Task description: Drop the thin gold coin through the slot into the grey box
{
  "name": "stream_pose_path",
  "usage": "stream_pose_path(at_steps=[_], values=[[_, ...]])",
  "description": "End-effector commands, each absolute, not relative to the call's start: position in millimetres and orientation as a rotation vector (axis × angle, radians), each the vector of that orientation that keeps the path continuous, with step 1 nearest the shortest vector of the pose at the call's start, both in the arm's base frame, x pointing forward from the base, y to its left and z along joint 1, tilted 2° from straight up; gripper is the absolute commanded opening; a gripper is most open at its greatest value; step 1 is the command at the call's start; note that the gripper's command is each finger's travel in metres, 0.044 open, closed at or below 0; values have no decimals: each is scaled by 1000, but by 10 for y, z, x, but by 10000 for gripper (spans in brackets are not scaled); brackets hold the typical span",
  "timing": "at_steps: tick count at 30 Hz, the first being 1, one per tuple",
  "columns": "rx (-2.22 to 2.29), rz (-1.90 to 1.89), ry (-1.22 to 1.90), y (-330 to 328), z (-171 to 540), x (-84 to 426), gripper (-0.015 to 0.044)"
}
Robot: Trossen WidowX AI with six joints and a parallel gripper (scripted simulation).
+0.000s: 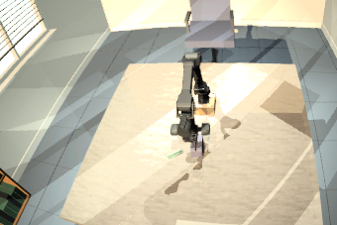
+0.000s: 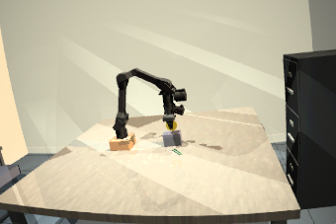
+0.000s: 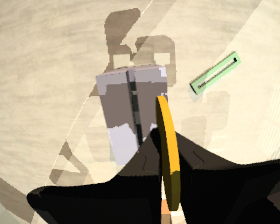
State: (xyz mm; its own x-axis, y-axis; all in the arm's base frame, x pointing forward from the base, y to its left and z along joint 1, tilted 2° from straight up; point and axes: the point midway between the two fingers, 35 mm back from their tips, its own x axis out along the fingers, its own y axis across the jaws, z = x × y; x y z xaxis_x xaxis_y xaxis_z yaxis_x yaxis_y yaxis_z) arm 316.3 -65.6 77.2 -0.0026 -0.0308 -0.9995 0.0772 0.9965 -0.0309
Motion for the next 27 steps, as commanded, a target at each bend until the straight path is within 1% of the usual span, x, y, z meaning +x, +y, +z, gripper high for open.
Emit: stream_pose_path(at_steps=[1, 27], values=[[41, -85, 1558, -543, 795, 3134, 0], [40, -86, 1572, -465, 790, 3106, 0]])
